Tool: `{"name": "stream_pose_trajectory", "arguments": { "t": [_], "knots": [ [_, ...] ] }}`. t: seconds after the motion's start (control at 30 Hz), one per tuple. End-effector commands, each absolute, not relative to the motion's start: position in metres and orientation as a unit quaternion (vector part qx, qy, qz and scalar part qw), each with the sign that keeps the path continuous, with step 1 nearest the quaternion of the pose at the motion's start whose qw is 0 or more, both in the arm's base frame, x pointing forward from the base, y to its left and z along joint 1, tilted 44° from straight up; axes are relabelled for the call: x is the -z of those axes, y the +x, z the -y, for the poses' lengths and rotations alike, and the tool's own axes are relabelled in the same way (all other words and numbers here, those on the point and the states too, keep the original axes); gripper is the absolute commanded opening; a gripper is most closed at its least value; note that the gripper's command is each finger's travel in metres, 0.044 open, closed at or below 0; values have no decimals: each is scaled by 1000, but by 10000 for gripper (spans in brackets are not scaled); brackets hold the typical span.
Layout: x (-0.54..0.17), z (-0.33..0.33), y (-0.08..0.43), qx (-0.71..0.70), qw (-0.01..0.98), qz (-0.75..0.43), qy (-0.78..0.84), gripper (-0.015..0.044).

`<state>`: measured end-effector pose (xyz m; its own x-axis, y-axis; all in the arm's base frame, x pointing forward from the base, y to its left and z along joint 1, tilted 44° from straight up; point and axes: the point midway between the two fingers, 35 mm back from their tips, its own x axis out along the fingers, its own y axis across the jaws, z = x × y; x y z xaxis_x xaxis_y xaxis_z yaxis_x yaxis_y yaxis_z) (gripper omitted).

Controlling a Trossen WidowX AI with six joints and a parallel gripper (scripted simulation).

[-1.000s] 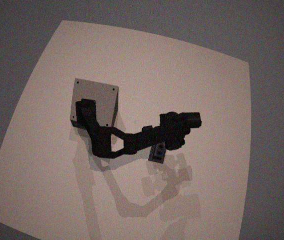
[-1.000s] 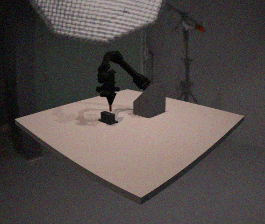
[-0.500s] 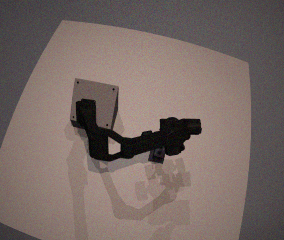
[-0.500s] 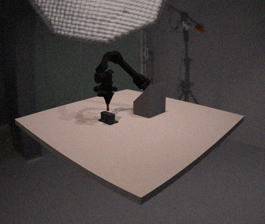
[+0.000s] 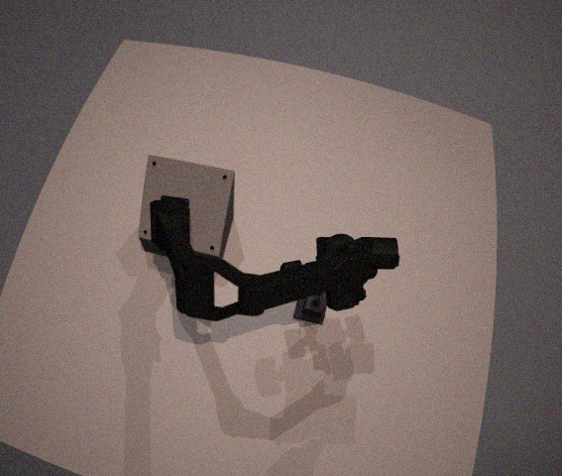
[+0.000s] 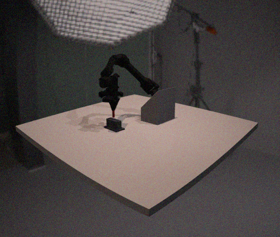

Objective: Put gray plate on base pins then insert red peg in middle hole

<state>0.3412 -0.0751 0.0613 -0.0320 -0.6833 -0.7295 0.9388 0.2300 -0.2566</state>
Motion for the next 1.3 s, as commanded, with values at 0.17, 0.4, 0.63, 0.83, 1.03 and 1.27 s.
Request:
{"name": "stream_pose_trajectory", "arguments": {
  "t": [0.17, 0.4, 0.63, 0.83, 1.03, 1.27],
  "knots": [
    [-62, 76, 341, 599, 677, -396, 158, 0],
    [-61, 75, 341, 599, 677, -396, 161, 0],
    [-61, 75, 339, 599, 677, -396, 161, 0],
    [-61, 75, 338, 599, 677, -396, 161, 0],
    [-61, 75, 340, 599, 677, -396, 161, 0],
    [-62, 75, 340, 599, 677, -396, 161, 0]
  ]
}}
